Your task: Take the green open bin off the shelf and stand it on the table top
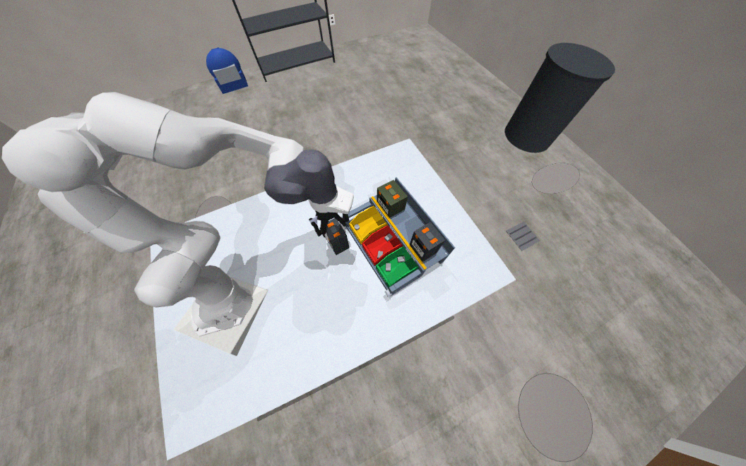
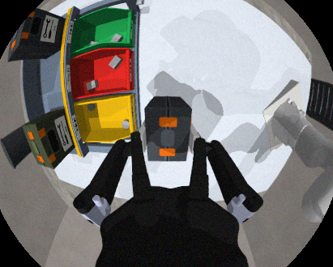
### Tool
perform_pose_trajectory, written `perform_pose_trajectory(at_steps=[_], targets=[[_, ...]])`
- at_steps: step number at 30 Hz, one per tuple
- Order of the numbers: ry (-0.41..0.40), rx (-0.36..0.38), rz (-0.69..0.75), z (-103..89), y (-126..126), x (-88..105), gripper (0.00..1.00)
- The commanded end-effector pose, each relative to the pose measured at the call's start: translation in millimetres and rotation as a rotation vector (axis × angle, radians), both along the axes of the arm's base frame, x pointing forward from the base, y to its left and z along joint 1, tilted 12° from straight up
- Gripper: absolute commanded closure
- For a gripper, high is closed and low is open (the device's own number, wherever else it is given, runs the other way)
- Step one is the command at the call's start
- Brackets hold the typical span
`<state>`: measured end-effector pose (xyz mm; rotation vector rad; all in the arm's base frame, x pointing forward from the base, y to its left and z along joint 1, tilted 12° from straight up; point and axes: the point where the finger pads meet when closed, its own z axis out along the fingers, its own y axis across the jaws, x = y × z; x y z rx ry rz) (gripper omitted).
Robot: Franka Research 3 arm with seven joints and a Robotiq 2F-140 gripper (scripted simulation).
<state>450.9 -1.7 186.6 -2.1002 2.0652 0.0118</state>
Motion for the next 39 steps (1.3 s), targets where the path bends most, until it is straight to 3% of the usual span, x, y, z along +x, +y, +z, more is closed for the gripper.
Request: perform_pose_trajectory(at_steps=[1,39], targets=[[-0.018,-0.009,0.001,6.6,-4.0,5.6,1.00],[-0.014,-0.008,0.001,5.3,-3.0,4.6,1.00]])
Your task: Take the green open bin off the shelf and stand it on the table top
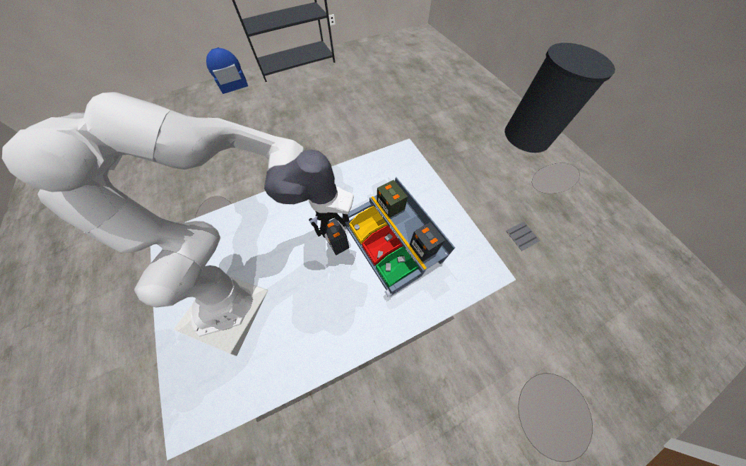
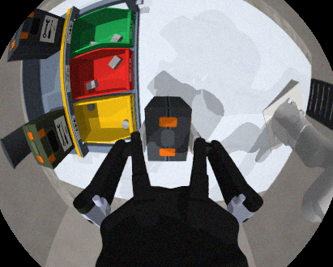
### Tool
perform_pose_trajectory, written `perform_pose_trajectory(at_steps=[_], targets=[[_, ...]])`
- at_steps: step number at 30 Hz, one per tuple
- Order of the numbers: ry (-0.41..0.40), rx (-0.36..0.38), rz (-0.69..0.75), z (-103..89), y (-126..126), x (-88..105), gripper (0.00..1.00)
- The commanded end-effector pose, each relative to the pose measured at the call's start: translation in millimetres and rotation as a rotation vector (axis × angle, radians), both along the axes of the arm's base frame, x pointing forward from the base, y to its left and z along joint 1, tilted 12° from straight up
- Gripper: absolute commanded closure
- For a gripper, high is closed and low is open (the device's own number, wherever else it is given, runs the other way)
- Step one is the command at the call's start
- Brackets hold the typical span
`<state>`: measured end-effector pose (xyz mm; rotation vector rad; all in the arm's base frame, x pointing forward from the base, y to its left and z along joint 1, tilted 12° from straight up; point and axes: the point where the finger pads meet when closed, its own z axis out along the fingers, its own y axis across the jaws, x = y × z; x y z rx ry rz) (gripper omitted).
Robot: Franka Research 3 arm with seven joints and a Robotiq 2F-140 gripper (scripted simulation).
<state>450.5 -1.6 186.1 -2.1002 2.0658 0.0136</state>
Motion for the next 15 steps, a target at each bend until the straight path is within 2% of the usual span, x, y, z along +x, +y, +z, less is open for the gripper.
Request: perform_pose_trajectory(at_steps=[1,15], targets=[[-0.019,-0.010,0.001,7.2,-3.7,6.1,1.00],[-0.009,-0.004,0.001,3.3,-1.5,2.7,1.00]])
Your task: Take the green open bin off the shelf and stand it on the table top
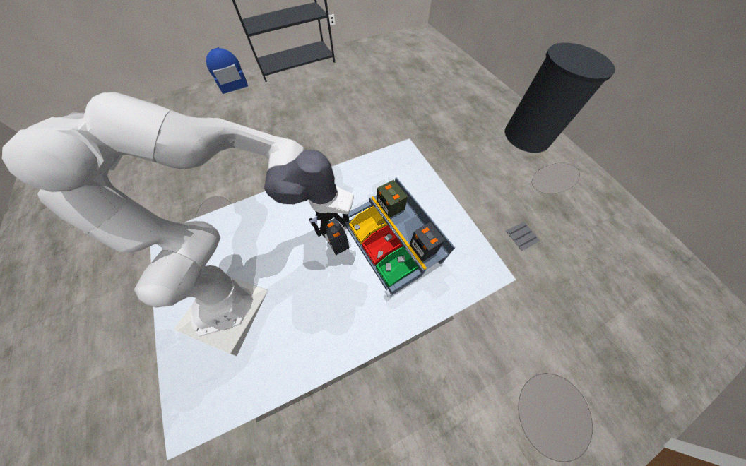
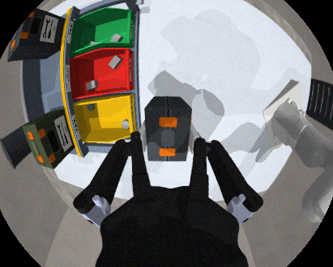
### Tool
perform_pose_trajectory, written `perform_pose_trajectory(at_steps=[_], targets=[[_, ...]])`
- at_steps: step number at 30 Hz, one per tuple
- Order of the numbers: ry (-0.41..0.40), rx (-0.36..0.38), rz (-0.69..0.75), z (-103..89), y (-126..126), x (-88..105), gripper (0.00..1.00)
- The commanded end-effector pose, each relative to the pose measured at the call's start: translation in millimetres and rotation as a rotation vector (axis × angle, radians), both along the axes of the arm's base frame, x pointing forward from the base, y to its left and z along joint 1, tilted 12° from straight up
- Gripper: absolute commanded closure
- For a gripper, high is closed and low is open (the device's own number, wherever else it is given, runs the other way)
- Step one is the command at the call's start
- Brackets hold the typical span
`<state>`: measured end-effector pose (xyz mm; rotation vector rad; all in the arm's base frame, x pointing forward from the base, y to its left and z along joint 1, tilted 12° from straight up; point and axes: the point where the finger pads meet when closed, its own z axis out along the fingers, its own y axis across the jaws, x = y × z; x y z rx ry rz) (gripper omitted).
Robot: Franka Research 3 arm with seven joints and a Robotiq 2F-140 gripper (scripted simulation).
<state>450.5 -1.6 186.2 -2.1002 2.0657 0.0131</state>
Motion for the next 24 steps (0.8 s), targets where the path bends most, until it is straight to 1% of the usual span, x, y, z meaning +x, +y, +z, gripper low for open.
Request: perform_pose_trajectory(at_steps=[1,3,15,16,20,24], targets=[[-0.012,-0.006,0.001,4.4,-2.2,3.8,1.00],[-0.019,-0.010,0.001,7.0,-3.6,6.0,1.00],[-0.019,-0.010,0.001,7.0,-3.6,6.0,1.00],[-0.005,-0.002,0.000,1.8,-0.7,1.5,1.00],[-0.019,-0.010,0.001,7.0,-3.6,6.0,1.00],[-0.019,-0.010,0.001,7.0,-3.6,6.0,1.00]])
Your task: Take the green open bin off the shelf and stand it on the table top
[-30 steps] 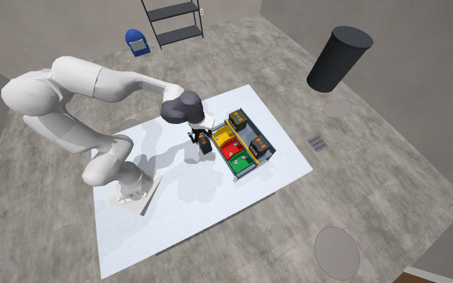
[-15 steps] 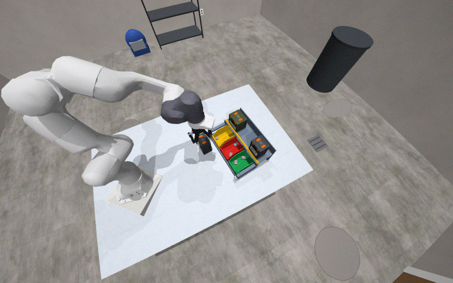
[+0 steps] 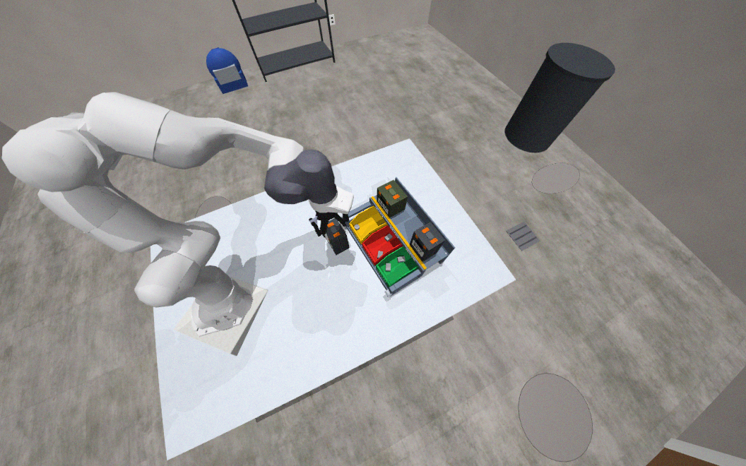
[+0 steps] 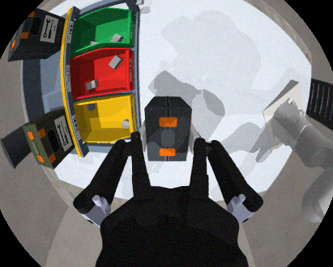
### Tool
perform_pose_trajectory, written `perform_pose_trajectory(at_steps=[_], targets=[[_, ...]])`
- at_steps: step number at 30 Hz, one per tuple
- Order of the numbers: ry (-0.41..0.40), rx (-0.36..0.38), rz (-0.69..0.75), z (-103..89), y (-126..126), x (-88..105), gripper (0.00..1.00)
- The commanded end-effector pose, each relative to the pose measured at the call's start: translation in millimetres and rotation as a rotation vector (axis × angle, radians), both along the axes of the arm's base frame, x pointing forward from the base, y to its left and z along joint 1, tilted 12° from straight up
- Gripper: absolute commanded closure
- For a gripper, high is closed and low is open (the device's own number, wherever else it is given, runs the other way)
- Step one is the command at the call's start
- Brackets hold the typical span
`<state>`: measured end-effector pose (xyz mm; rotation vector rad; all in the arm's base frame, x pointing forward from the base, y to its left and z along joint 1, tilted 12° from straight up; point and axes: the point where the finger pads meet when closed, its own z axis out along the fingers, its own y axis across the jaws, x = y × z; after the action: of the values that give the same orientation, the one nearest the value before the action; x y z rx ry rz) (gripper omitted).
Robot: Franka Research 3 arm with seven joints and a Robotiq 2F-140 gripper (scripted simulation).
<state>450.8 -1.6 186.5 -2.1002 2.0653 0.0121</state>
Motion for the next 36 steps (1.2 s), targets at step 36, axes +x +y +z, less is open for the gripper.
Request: perform_pose_trajectory(at_steps=[36], targets=[[-0.018,-0.010,0.001,6.7,-3.4,5.8,1.00]])
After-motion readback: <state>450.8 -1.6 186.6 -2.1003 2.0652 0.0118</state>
